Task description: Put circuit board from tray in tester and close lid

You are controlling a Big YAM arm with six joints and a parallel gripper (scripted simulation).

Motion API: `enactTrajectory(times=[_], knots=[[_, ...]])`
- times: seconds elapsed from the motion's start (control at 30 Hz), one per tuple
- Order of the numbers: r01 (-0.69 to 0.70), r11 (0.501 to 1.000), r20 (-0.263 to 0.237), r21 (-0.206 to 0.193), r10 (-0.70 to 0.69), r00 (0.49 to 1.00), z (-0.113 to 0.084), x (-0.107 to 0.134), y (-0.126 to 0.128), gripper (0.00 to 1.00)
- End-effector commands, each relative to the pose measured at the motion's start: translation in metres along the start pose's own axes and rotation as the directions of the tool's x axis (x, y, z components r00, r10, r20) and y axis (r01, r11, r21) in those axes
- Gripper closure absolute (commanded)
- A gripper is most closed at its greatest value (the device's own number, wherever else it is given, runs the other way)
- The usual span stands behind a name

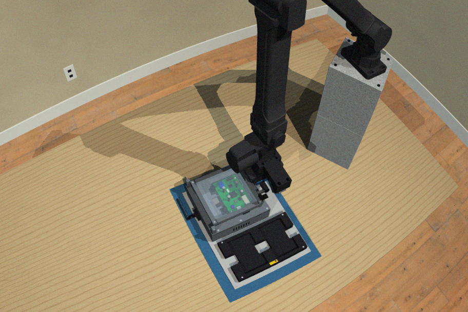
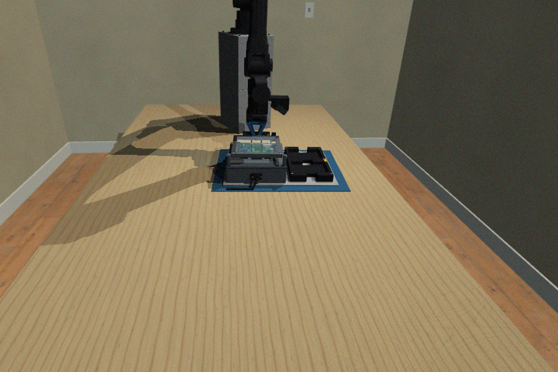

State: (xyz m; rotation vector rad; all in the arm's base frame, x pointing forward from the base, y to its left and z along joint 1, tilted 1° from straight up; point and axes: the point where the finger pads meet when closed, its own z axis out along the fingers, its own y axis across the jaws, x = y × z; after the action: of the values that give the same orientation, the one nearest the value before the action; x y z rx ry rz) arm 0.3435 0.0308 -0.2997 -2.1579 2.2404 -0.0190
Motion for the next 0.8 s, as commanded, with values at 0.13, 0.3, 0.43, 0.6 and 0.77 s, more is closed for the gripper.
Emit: enactTrajectory(times=[0.13,0.3,0.43,0.6,0.77], knots=[[0.001,1.0,-0.004,-0.006,-0.001,1.0,0.023,0.0,0.002,1.0],[0.001,1.0,-0.004,-0.006,-0.001,1.0,0.02,0.0,0.002,1.0],[0.001,1.0,-0.004,-0.006,-0.001,1.0,0.018,0.0,0.002,1.0],[0.001,1.0,-0.004,-0.006,-0.001,1.0,0.015,0.0,0.002,1.0],[0.001,1.0,-0.005,-0.015,-0.001,1.0,0.01,0.0,0.004,1.0]])
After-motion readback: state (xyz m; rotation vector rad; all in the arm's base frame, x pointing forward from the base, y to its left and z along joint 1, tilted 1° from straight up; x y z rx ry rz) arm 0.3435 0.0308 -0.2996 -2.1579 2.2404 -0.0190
